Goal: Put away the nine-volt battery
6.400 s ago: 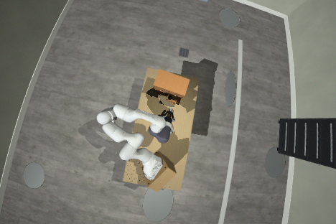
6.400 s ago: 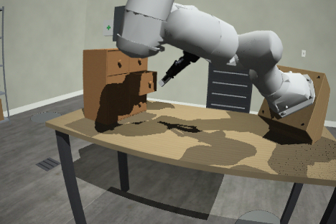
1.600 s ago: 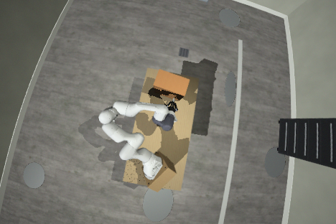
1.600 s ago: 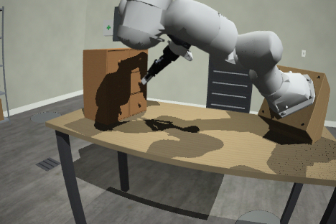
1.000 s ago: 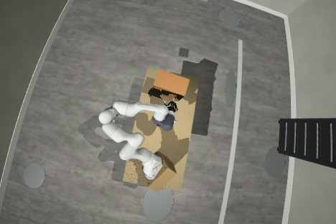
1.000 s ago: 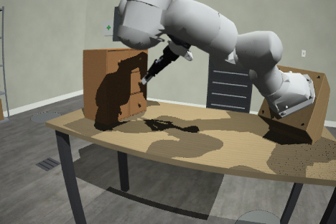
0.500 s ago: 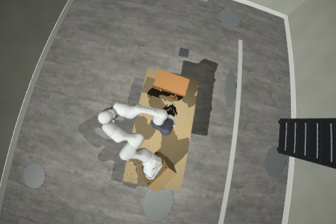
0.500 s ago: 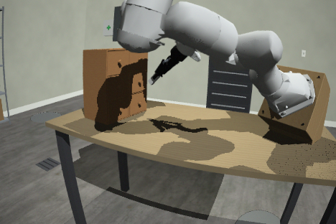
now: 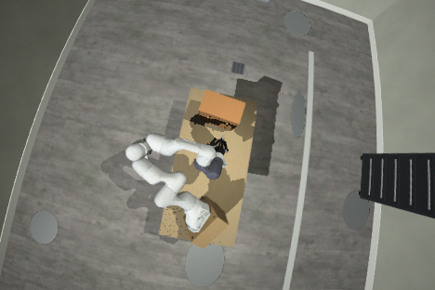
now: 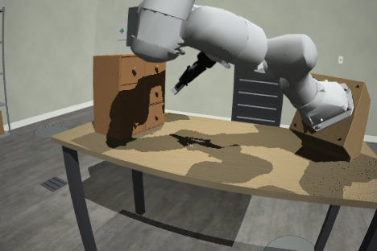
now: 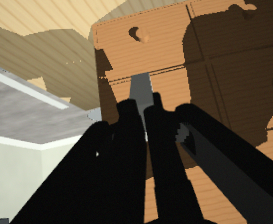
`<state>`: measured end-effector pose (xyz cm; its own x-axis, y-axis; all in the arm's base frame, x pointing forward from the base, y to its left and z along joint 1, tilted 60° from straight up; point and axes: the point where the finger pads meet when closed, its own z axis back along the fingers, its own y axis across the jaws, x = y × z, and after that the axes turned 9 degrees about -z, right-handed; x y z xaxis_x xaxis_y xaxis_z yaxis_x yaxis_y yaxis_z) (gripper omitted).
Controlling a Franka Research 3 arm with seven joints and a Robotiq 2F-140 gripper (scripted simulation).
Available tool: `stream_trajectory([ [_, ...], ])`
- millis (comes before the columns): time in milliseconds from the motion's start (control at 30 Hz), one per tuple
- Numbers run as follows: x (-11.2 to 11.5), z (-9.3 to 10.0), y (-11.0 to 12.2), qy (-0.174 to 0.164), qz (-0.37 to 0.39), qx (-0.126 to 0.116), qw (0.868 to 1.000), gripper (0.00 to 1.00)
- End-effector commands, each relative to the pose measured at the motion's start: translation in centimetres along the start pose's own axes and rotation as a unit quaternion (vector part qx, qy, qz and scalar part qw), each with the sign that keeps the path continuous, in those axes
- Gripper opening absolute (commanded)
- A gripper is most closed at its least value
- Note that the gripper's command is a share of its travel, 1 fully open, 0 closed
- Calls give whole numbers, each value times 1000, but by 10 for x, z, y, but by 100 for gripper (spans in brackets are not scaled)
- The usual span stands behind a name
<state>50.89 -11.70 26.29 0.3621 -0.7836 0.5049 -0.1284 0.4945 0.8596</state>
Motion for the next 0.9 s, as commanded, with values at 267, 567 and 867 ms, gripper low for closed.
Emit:
stream_trajectory([
  [267, -16, 35, 2, 3, 8, 7, 1000, 0],
  [567, -16, 39, 2, 11, 8, 6, 1000, 0],
  [867, -16, 55, 1, 54, 9, -2, 999, 0],
])
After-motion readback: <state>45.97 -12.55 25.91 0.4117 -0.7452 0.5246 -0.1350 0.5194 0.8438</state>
